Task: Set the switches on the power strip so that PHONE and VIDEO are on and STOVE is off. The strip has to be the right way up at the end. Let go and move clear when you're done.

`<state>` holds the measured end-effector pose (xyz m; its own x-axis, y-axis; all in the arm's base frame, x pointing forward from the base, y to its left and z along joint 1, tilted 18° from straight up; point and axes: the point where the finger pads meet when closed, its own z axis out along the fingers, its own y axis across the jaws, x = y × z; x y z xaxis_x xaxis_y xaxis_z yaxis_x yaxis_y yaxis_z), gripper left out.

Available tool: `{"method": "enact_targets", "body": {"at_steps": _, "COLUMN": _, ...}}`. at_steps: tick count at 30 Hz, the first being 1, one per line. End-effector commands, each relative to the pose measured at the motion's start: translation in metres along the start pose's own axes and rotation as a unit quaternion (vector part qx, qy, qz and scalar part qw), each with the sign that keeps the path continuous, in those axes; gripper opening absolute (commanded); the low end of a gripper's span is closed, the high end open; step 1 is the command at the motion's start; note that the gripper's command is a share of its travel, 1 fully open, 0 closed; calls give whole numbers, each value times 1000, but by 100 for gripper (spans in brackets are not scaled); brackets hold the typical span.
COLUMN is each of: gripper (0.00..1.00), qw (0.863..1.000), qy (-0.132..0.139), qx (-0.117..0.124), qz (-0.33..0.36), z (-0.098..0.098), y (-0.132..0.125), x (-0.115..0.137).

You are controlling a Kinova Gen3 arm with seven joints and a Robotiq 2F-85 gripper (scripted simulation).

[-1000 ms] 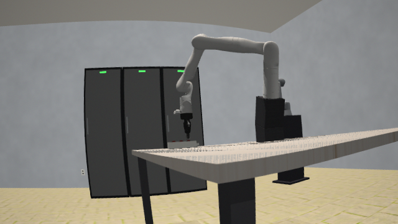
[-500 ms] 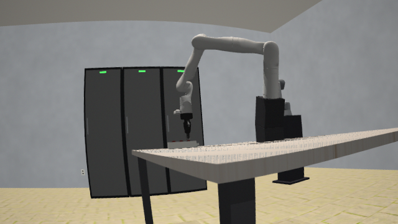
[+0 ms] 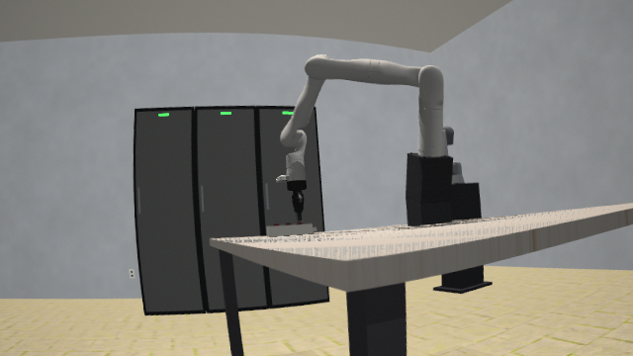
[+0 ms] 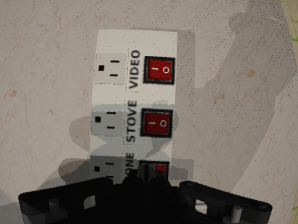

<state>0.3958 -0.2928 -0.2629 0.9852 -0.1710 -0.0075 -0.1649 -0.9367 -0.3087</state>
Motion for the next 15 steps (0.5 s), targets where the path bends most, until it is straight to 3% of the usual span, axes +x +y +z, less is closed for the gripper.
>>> {"method": "enact_targets", "body": {"at_steps": 1, "gripper": 0, "qw": 1000, "qy": 3, "qx": 0, "qz": 2, "z": 1, "y": 1, "x": 3}}
{"method": "enact_targets", "body": {"at_steps": 15, "gripper": 0, "qw": 1000, "qy": 3, "qx": -2, "qz": 2, "z": 5, "y": 2, "x": 3}}
